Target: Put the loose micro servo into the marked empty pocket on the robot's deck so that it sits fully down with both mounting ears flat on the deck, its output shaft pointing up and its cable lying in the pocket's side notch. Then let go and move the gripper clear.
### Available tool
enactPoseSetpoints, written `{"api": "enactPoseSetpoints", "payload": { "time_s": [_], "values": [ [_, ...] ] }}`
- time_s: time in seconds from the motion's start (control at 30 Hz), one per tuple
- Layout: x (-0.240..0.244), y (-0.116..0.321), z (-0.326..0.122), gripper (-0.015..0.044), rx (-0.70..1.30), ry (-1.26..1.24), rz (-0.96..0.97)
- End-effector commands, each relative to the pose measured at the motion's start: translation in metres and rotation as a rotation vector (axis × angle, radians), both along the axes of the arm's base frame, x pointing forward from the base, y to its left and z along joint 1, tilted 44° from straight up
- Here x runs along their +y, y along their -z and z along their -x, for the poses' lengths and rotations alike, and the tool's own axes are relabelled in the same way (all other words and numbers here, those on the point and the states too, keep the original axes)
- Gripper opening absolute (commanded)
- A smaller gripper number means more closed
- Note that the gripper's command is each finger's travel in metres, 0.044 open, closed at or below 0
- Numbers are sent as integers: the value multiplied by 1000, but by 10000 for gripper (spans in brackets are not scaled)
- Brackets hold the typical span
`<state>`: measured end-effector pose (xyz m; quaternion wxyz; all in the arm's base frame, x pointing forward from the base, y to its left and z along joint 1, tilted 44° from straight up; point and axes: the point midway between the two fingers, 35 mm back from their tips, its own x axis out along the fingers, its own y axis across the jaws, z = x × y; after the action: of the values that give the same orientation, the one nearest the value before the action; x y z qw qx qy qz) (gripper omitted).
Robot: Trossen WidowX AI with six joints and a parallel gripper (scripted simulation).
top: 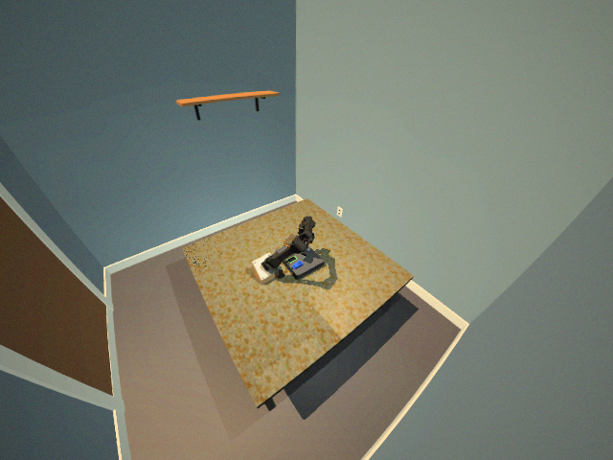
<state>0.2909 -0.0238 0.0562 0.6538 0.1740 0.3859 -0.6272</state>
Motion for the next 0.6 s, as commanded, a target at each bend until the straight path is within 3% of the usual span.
{"api": "enactPoseSetpoints", "payload": {
  "time_s": [0.0,0.57],
  "values": [
    [0,-1,0,0,100,-111,-9],
    [0,-1,0,0,503,-534,-58]
  ]
}}
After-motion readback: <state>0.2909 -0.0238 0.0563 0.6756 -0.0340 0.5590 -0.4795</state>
